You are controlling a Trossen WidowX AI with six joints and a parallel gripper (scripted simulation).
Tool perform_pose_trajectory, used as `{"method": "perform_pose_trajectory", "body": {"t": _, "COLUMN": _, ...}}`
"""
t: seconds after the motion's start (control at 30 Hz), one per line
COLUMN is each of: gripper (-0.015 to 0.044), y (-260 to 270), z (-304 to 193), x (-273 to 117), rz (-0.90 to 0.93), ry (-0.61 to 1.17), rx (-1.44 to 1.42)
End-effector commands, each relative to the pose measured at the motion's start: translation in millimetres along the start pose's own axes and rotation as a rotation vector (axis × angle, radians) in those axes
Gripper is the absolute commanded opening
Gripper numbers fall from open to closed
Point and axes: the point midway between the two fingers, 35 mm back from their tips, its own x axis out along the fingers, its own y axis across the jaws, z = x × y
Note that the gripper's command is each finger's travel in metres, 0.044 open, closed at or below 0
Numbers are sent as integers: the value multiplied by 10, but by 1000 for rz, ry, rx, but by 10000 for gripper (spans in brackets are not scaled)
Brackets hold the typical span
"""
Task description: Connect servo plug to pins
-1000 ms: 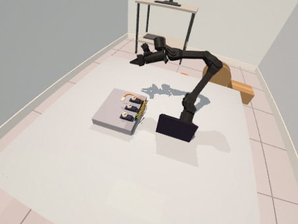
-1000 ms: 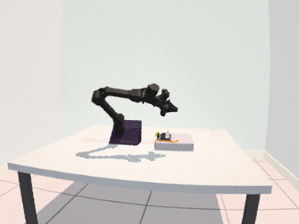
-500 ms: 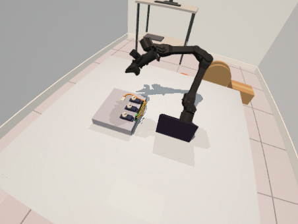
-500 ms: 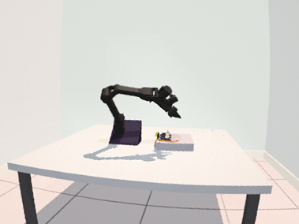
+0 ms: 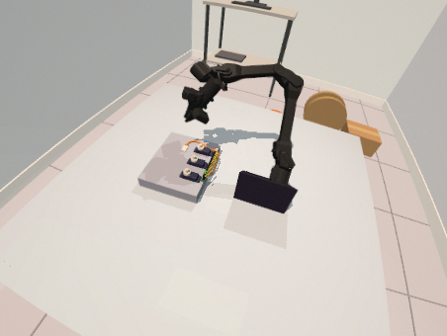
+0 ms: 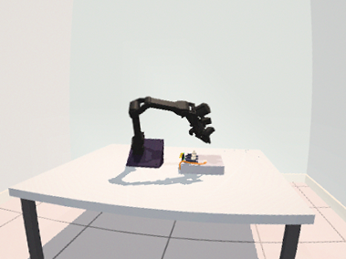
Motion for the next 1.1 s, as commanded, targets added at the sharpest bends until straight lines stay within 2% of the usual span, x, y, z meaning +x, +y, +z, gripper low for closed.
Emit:
{"method": "perform_pose_trajectory", "body": {"t": 0.0, "gripper": 115, "y": 48, "z": 1, "x": 88, "rz": 28, "ry": 66, "rx": -106}}
{"method": "perform_pose_trajectory", "body": {"t": 1.07, "gripper": 115, "y": 444, "z": -159, "x": 679, "rz": 374, "ry": 518, "rx": -979}}
